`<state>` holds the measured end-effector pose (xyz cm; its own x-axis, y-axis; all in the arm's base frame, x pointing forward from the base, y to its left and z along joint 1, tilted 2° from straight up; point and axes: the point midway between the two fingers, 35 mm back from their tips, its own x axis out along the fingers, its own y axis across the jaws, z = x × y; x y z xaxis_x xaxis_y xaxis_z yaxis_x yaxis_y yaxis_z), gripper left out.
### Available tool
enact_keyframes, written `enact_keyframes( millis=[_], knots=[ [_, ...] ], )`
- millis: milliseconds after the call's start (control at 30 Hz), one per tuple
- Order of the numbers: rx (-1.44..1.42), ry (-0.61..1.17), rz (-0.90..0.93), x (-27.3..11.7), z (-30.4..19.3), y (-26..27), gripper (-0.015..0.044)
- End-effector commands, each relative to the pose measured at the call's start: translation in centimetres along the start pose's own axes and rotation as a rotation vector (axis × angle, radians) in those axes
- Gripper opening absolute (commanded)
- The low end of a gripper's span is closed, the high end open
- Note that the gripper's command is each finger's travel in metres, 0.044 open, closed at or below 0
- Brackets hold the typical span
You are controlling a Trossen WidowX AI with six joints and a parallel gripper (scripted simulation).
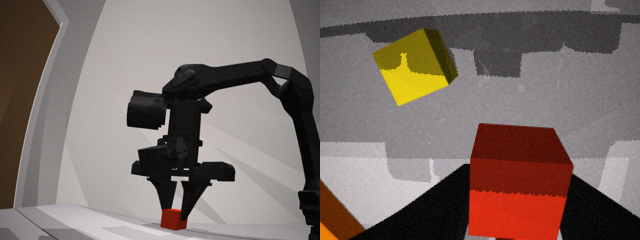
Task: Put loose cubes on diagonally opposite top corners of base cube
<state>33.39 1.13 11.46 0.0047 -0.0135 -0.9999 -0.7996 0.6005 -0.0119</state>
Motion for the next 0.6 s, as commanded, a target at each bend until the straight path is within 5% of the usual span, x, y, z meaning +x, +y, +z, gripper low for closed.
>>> enact_keyframes(
  millis=[0,567],
  knots=[
    [0.054,0.000,0.000,0.5,0.9,1.0,0.0105],
    [0.263,-0.002,0.003,2.2,4.2,5.0,0.0105]
  ],
)
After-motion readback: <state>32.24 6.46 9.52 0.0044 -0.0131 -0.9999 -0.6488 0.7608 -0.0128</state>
